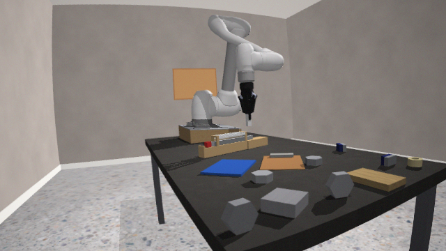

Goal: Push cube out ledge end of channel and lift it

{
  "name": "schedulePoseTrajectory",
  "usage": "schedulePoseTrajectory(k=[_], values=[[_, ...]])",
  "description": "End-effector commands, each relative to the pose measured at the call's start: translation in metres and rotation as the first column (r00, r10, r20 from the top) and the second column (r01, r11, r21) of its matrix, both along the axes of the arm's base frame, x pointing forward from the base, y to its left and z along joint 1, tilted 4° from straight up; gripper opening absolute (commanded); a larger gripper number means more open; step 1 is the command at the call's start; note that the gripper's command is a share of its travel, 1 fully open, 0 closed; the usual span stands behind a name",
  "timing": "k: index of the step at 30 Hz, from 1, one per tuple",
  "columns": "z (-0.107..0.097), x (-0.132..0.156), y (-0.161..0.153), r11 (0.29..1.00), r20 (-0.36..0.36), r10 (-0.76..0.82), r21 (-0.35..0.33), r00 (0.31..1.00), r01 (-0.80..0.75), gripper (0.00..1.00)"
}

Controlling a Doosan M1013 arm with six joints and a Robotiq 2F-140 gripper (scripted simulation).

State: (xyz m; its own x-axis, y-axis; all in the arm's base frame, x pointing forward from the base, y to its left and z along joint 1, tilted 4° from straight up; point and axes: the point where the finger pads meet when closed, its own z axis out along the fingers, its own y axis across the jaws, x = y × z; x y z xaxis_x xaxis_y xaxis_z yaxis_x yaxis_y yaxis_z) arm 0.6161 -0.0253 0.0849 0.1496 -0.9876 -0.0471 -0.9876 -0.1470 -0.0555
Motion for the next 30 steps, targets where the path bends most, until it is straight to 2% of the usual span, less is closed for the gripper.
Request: schedulePoseTrajectory(k=[1, 3, 4, 11, 12, 13, 30], values=[[-0.002, 0.019, -0.067, 1.0, -0.007, 0.002, -0.001, 1.0, -0.002, 0.0], [-0.002, 0.019, -0.067, 1.0, -0.007, 0.002, -0.001, 1.0, -0.002, 0.0], [-0.004, 0.027, -0.11, 1.0, -0.007, 0.003, -0.001, 1.0, -0.003, 0.0], [-0.012, 0.033, -0.239, 1.0, -0.006, 0.006, 0.001, 1.0, -0.006, 0.0], [-0.013, 0.034, -0.258, 1.0, -0.006, 0.006, 0.001, 1.0, -0.006, 0.25], [-0.014, 0.034, -0.275, 1.0, -0.006, 0.006, 0.001, 1.0, -0.006, 0.25], [-0.014, 0.034, -0.275, 1.0, -0.006, 0.006, 0.001, 1.0, -0.006, 0.25]])
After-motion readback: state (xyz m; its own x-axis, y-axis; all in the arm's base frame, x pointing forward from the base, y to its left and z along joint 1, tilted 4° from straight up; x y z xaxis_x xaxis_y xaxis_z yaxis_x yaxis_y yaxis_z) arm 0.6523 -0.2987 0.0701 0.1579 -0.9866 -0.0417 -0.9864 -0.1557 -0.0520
